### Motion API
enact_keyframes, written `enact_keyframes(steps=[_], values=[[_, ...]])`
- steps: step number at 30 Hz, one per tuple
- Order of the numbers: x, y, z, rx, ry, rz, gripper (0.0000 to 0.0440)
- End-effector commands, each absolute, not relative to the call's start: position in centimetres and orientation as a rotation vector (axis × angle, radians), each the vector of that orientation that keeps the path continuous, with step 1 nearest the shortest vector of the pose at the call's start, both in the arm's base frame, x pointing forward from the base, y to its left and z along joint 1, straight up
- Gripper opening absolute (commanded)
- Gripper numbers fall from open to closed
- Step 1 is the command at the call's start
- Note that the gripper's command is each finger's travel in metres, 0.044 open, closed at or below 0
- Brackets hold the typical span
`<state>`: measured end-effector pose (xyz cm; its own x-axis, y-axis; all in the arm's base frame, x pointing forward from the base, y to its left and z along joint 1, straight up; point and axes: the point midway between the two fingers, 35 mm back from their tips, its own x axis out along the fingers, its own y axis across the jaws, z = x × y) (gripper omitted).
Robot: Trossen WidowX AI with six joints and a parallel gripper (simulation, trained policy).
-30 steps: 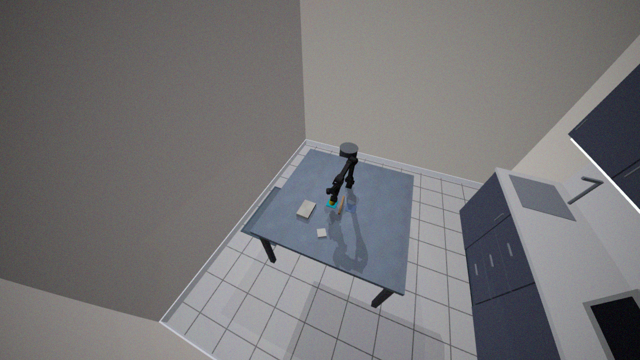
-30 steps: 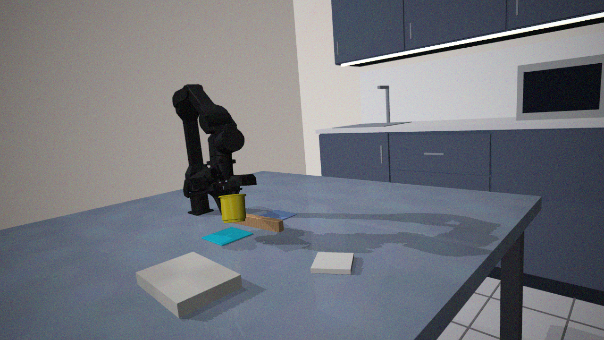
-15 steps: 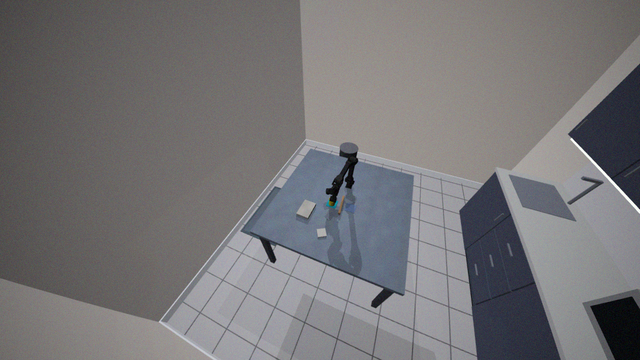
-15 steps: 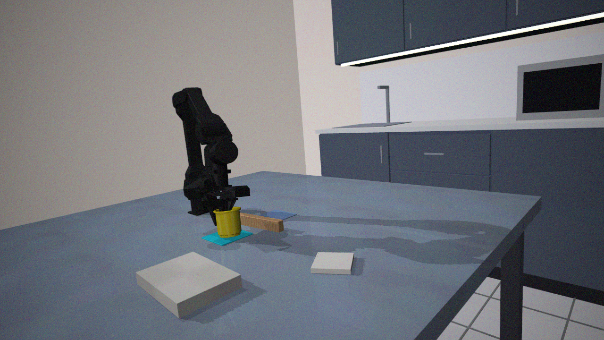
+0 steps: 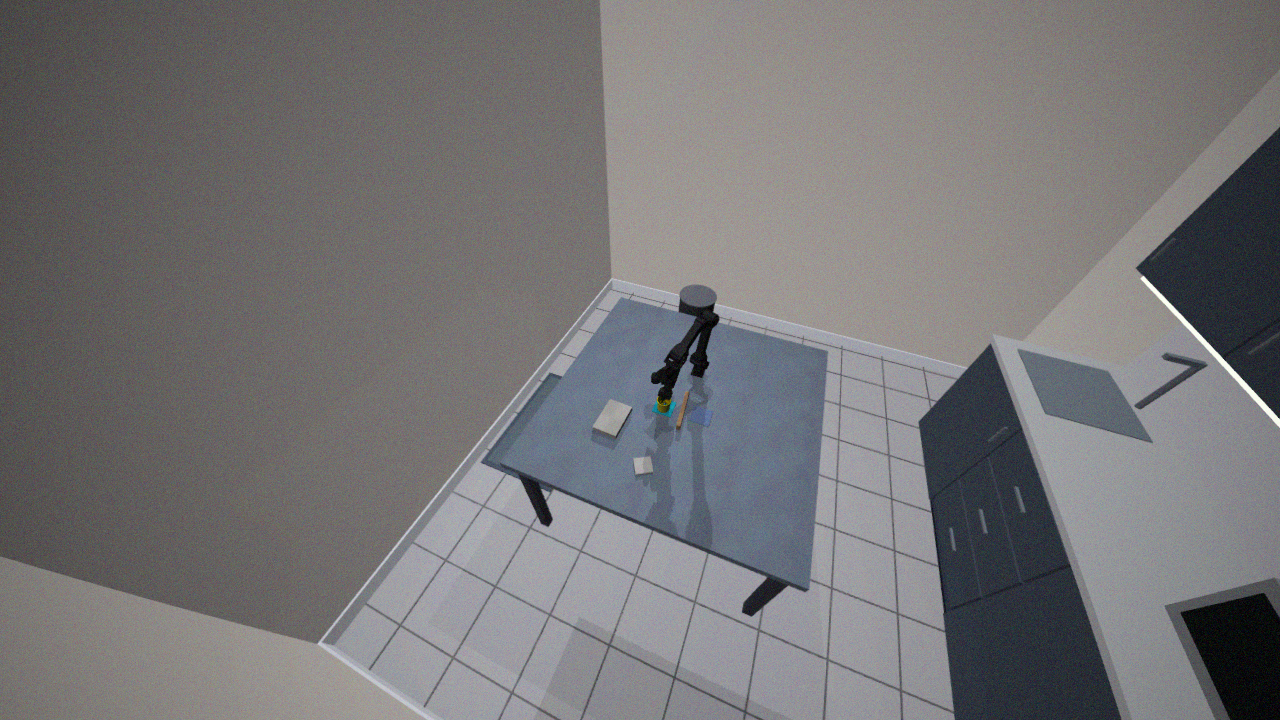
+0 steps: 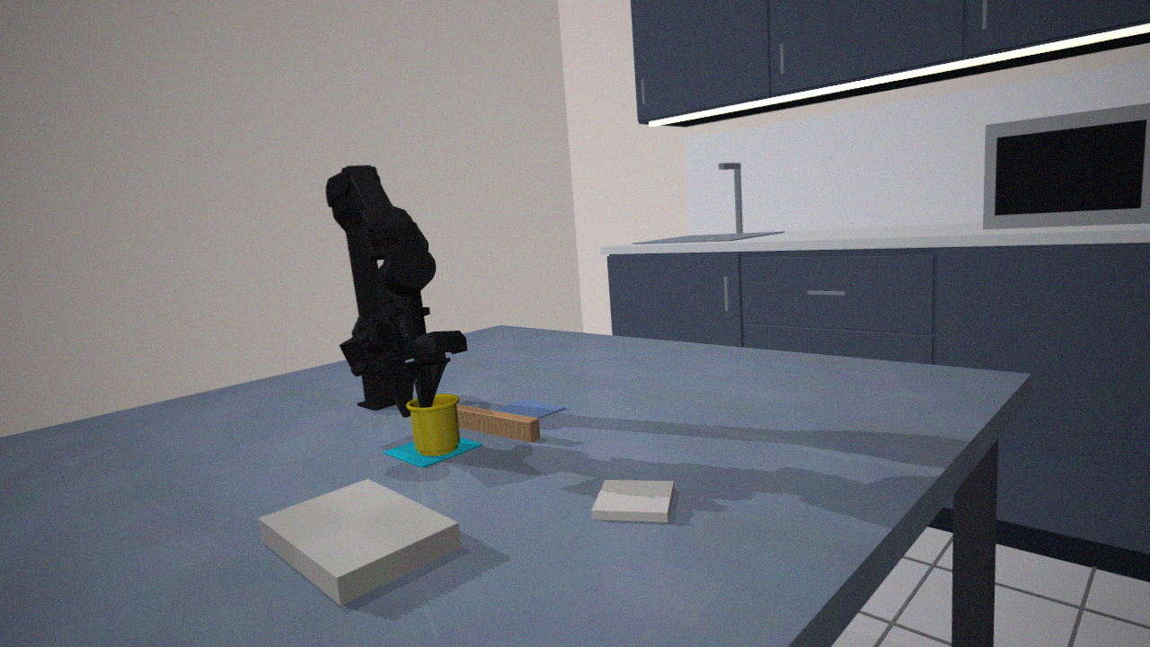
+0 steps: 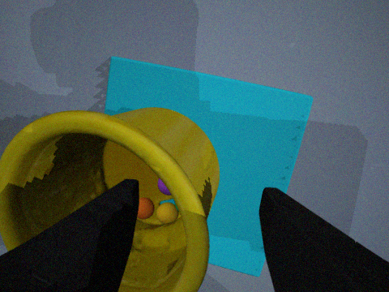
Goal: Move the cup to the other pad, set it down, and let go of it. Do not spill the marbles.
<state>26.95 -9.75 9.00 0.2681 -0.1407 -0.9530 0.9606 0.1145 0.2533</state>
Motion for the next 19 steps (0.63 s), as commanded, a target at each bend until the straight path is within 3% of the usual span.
enact_keyframes(steps=[1, 12, 15, 19], values=[[26.5, -9.7, 9.8, 1.158, 0.935, -0.997, 0.0216], [25.7, -10.0, 13.0, 1.197, 0.865, -0.966, 0.0269], [25.6, -10.3, 14.3, 1.202, 0.836, -0.957, 0.0305], [25.4, -10.7, 15.6, 1.213, 0.807, -0.954, 0.0386]])
